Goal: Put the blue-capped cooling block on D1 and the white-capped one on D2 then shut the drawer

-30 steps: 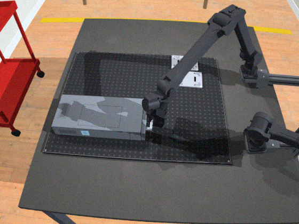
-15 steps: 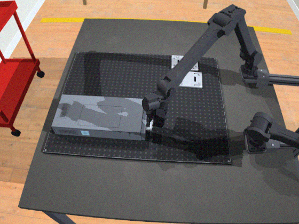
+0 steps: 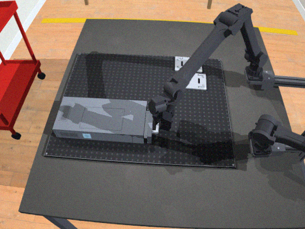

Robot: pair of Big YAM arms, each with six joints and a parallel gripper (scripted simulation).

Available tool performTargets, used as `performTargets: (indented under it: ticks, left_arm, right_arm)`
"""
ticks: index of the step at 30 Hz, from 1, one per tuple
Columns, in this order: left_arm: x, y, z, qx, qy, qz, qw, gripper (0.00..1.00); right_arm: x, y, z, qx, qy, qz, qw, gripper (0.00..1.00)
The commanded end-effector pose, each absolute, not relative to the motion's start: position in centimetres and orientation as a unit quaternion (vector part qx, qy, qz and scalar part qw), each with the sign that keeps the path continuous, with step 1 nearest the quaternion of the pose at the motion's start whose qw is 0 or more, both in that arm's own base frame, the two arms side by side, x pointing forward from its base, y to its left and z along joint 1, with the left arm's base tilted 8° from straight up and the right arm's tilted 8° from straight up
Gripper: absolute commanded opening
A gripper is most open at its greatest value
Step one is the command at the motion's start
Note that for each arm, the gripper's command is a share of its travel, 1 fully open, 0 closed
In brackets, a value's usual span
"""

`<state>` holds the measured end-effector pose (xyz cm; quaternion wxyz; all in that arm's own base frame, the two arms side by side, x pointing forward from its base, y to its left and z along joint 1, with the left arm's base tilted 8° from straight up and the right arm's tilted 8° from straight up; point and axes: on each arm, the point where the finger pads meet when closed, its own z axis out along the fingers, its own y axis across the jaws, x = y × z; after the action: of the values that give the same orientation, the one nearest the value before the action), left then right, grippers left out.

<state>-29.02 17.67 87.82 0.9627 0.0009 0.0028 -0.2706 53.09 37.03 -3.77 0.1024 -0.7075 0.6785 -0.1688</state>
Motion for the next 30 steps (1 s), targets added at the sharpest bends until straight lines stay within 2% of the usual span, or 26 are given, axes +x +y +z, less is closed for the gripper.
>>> performTargets:
  ticks: [1,30]
  left_arm:
    - [-27.21,16.29,88.61,0.006,0.019,-0.267,0.964,0.0]
    - [-27.21,16.29,88.61,0.006,0.019,-0.267,0.964,0.0]
  right_arm:
    - [49.36,38.11,-2.37,-0.71,0.679,-0.162,0.096,0.0]
    - [48.62,38.09,-2.47,-0.71,0.679,-0.161,0.096,0.0]
